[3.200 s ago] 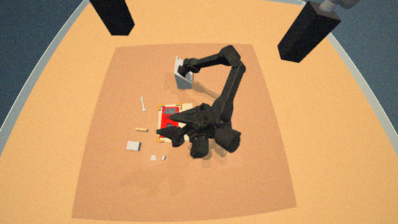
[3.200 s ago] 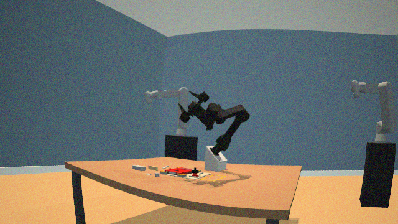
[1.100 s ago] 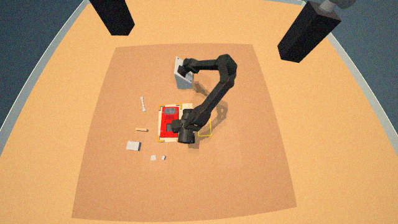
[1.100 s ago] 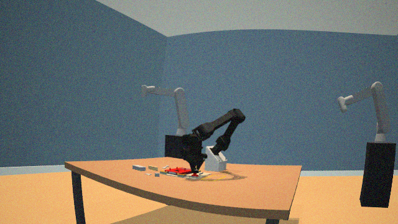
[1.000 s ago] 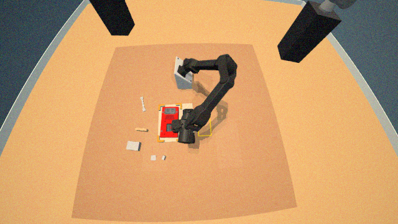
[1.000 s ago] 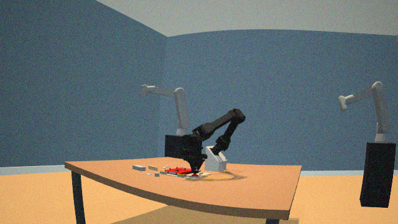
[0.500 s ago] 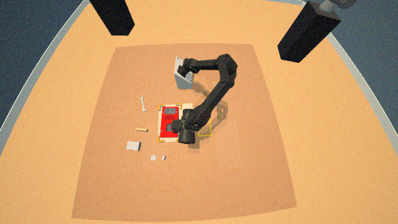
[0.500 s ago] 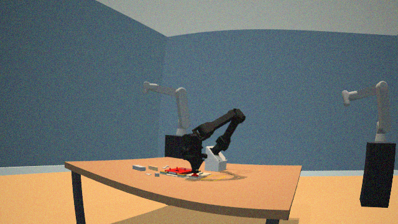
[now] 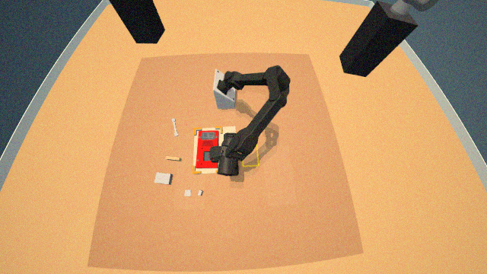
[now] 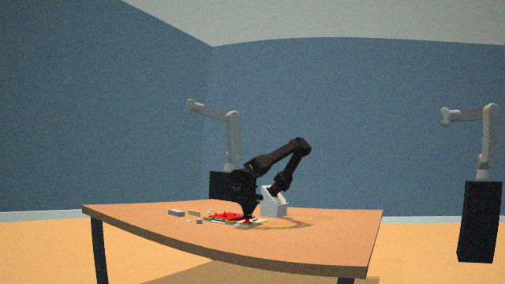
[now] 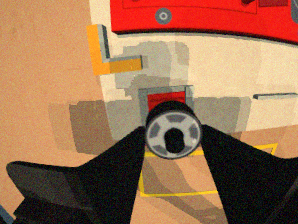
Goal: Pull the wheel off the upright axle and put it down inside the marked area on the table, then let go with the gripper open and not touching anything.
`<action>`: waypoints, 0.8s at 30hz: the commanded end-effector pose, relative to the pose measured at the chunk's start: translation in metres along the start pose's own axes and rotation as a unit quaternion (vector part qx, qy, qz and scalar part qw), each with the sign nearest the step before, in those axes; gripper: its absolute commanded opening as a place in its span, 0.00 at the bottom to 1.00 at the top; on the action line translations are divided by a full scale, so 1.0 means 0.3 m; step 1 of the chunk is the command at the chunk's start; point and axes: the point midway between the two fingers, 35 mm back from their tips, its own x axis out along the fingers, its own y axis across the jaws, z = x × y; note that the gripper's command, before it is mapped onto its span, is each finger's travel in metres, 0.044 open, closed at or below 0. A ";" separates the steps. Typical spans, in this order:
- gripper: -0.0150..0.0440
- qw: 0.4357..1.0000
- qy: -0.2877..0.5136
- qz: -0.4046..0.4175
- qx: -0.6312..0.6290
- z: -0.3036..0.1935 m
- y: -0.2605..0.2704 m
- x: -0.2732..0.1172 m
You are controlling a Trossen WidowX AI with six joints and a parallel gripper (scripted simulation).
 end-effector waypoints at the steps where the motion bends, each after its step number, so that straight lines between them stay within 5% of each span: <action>1: 0.25 1.000 0.000 0.000 0.000 0.000 -0.001 -0.008; 24: 0.25 1.000 0.000 0.002 0.000 0.001 0.000 -0.033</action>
